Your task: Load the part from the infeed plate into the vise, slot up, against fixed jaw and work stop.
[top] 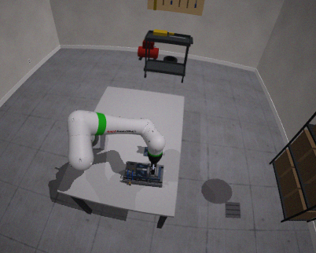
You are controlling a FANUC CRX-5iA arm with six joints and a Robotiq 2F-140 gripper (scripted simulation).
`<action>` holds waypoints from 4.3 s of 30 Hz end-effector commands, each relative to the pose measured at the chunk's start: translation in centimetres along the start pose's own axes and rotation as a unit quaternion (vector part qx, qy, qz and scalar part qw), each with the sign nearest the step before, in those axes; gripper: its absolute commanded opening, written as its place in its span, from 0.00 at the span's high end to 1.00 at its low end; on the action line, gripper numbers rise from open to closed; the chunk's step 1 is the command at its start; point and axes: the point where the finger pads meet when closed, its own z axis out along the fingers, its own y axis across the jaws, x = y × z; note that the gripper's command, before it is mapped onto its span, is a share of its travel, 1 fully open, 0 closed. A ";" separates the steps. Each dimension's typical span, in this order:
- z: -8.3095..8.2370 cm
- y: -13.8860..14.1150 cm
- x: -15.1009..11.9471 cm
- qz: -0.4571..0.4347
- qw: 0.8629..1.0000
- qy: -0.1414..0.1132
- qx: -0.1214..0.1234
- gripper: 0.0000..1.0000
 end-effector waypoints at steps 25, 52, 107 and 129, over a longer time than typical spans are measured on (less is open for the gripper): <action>0.0 0.0 -0.1 0.000 1.000 0.000 0.000 1.00; 0.0 0.0 -0.1 0.000 1.000 0.000 0.000 1.00; 0.2 0.0 -0.1 0.000 1.000 0.000 0.000 1.00; 0.2 0.0 -0.1 0.000 1.000 0.000 0.000 0.53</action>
